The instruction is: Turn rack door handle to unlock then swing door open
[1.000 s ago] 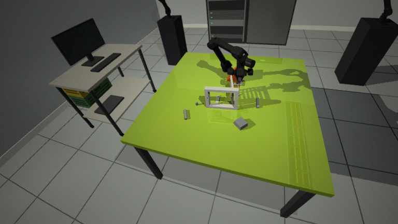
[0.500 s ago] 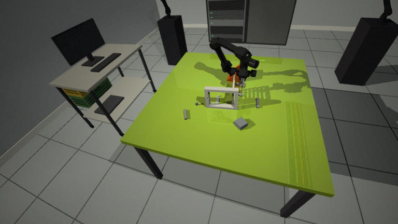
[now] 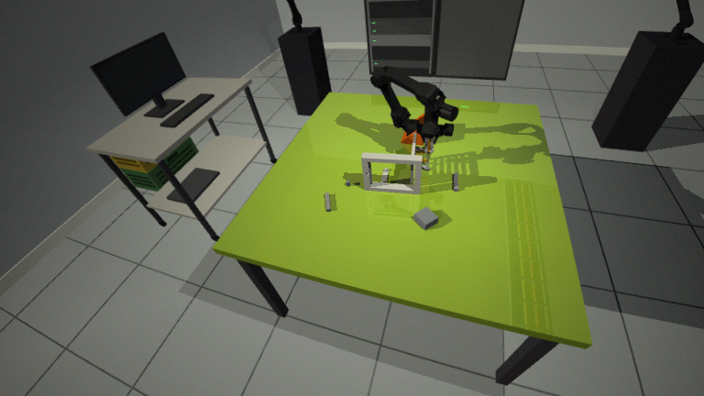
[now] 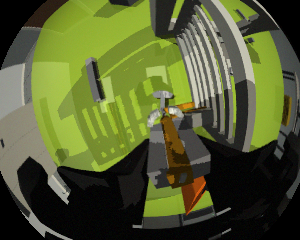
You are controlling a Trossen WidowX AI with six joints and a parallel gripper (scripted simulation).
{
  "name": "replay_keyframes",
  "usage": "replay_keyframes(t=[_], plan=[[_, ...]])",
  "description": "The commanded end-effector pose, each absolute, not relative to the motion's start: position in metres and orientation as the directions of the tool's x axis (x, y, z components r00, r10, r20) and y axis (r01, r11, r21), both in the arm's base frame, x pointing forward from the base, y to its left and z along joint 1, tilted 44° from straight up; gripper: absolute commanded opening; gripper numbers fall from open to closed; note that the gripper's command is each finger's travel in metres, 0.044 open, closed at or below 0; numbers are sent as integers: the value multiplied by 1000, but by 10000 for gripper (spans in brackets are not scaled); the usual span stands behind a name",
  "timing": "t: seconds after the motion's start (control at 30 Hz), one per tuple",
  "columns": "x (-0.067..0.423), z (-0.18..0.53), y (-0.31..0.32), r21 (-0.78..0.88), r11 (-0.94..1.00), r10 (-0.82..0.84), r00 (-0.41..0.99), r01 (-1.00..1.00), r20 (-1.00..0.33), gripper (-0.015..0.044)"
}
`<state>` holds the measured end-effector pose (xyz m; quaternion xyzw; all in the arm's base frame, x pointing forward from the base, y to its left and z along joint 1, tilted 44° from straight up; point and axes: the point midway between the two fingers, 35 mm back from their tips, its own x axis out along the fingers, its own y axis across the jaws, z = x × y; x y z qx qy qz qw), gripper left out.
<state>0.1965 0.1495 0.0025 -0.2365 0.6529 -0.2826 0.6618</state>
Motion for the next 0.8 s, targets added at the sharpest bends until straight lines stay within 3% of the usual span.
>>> replay_keyframes(t=[0.0, 0.77], plan=[[197, 2, 150, -682, 728, -683, -11, 74, -730, 287], [198, 20, 168, -681, 729, -682, -6, 63, -731, 297]])
